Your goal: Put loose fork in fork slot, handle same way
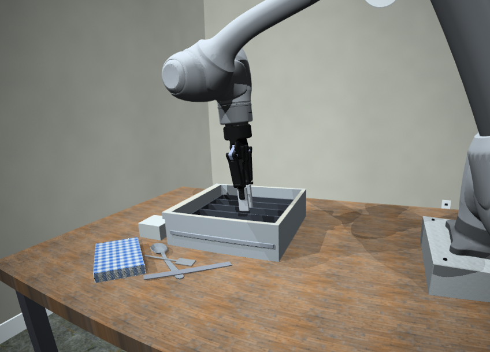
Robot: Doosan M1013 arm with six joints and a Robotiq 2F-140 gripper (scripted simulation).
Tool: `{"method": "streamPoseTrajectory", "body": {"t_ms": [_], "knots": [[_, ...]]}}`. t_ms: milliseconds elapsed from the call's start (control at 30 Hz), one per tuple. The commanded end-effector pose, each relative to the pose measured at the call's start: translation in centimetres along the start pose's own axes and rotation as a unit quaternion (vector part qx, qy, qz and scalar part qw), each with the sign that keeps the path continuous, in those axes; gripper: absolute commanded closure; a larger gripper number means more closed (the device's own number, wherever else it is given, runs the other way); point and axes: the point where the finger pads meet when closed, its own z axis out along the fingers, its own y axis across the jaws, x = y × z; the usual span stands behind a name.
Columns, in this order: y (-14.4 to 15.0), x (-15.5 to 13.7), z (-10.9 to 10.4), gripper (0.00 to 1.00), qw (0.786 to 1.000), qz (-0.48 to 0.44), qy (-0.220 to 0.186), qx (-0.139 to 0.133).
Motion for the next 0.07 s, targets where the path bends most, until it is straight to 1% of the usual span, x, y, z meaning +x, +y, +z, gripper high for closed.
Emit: {"method": "streamPoseTrajectory", "body": {"t_ms": [0,33], "knots": [[0.20,0.07,-2.64,0.86,1.000,0.000,0.001,0.000],[0.20,0.07,-2.64,0.86,1.000,0.000,0.001,0.000]]}}
